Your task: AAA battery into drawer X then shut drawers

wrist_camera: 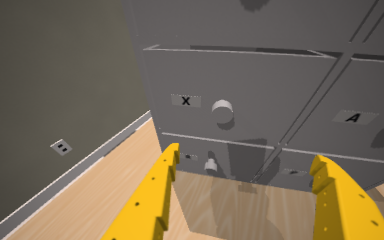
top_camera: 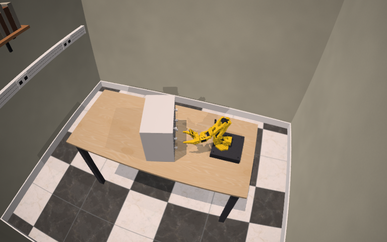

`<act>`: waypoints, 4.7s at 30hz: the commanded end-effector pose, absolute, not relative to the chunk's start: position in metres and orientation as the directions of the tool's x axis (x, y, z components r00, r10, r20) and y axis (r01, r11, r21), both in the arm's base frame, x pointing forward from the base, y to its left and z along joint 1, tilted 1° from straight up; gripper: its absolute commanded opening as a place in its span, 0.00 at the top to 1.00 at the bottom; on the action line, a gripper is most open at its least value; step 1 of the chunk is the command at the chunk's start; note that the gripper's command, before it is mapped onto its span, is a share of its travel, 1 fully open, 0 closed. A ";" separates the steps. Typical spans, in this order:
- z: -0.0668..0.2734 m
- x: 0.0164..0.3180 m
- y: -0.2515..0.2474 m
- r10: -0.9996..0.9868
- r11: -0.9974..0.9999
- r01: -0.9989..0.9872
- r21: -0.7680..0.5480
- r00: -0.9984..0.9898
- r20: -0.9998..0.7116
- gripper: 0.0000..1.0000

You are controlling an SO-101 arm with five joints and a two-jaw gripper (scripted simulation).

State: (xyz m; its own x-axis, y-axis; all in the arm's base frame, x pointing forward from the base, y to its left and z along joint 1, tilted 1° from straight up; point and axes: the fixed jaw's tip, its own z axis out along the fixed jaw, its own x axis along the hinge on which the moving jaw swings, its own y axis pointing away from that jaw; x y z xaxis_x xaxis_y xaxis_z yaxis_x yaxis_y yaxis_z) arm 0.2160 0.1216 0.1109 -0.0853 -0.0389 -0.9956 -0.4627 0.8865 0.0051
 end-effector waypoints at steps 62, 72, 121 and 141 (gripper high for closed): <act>0.088 0.162 0.093 -0.379 0.875 -0.483 -0.023 -0.656 -0.653 0.50; 0.088 0.138 0.079 -0.420 0.873 -0.488 -0.023 -0.726 -0.544 0.50; 0.125 0.166 0.094 -0.292 0.888 -0.461 -0.008 -0.549 -0.783 0.61; 0.169 0.187 0.104 -0.133 0.894 -0.448 0.019 -0.305 -0.943 0.79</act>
